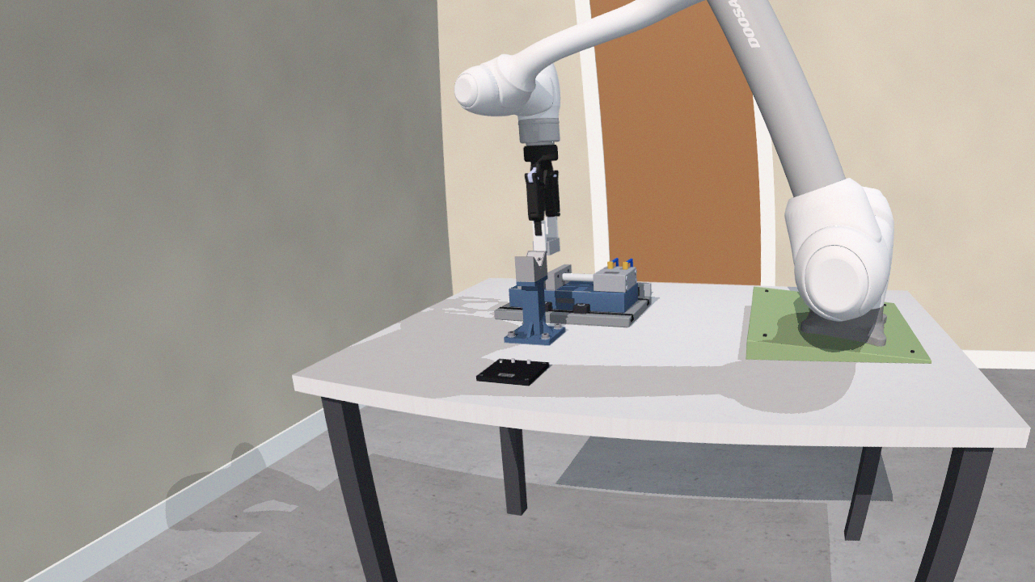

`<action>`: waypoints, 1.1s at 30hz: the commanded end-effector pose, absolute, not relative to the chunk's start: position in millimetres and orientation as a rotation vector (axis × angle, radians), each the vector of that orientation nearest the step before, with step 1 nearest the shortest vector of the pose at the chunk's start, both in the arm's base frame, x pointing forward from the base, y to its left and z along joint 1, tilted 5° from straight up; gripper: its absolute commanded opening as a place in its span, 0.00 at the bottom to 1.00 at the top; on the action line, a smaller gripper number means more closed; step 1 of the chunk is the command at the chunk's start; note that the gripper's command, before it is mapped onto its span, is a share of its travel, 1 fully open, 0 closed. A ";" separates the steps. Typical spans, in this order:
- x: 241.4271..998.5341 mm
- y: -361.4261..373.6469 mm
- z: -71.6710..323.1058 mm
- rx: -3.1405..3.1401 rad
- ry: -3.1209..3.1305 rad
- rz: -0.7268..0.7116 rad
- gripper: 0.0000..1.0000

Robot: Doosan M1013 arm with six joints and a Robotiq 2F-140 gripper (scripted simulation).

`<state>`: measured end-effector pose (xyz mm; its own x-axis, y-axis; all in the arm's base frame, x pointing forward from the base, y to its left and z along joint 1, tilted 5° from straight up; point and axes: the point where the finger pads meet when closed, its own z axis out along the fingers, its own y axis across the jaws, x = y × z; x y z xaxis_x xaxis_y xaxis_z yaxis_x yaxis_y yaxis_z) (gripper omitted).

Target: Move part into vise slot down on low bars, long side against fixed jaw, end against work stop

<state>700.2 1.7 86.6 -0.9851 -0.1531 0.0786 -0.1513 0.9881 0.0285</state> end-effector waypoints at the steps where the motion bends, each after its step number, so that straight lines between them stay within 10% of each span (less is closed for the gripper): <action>1: 700.2 1.7 86.7 0.234 -3.052 -0.035 0.00; 33: 699.8 1.8 82.8 0.234 -3.052 -0.035 0.00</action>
<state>700.0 1.8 83.9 -0.9850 -0.1533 0.0786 -0.1515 0.9880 0.0285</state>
